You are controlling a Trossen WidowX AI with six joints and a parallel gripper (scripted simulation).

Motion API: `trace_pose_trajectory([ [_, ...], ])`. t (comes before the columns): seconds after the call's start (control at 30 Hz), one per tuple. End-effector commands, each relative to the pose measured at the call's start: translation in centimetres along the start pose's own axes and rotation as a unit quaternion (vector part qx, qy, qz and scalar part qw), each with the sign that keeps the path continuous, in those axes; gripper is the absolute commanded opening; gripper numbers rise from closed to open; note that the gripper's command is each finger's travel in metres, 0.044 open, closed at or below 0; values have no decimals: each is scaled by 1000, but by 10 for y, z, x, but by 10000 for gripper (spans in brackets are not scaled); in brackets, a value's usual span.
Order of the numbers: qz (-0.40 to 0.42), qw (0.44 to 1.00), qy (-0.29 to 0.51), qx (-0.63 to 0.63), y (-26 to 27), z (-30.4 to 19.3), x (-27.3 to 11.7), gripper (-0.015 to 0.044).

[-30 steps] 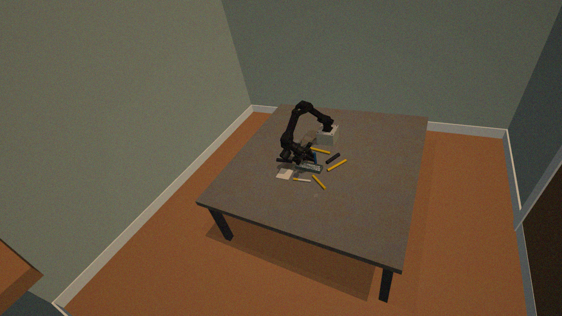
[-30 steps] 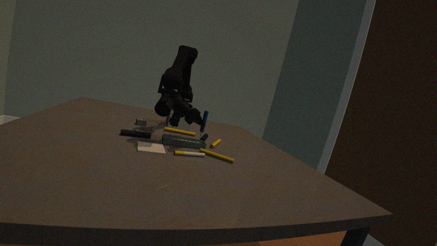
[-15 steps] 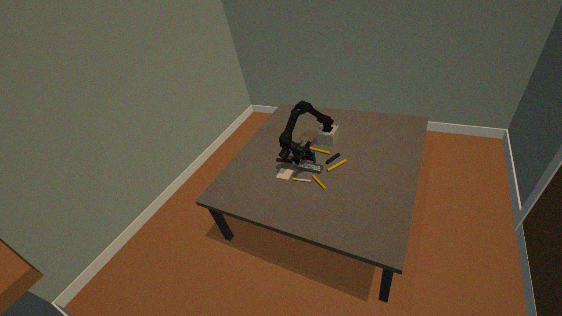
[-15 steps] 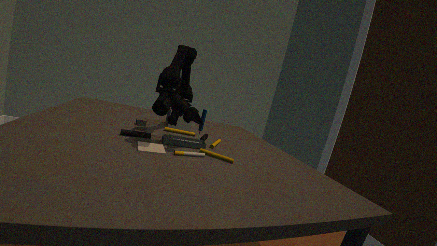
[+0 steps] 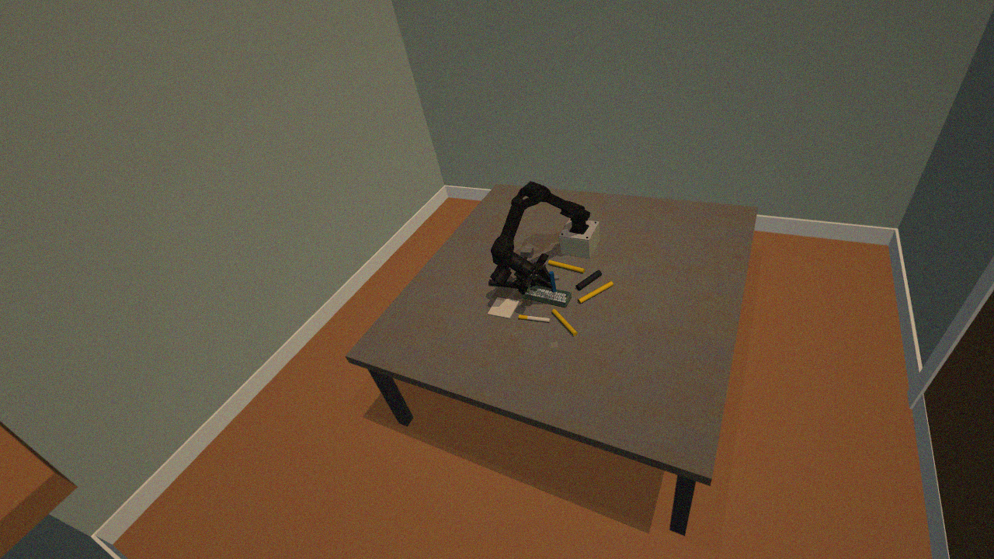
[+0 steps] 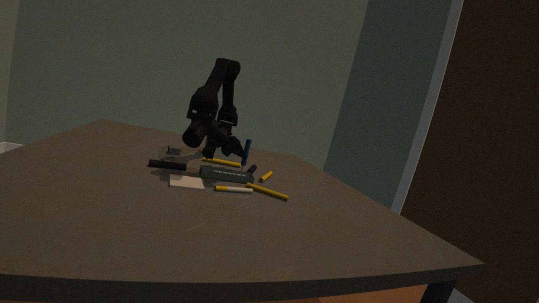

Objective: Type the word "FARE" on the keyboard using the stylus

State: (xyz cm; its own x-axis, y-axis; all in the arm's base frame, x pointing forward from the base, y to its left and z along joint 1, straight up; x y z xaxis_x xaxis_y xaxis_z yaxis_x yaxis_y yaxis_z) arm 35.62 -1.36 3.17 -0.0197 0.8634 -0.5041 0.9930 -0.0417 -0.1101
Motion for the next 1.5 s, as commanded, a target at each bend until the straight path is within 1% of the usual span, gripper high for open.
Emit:
trace_pose_trajectory([
  [0.0,-1,1000,-1,-2,0,4,2,52],
  [0.03,-1,1000,-1,-2,0,4,2,79],
  [0.07,-1,1000,-1,-2,0,5,2,81],
  [1.47,-1,1000,-1,-2,2,15,8,81],
])
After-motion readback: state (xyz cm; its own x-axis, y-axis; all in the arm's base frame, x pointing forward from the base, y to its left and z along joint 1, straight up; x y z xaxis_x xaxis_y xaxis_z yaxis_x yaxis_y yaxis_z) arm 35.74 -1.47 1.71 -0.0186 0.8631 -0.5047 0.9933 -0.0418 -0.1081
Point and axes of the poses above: the point midway between the two fingers, 35 mm back from their tips, its own x axis out along the fingers, its own y axis across the jaws, z = x × y, the point moved 3 cm from there along -x, back along the fingers, and after that the axes turned 9 degrees about x, right-handed, at the moved point
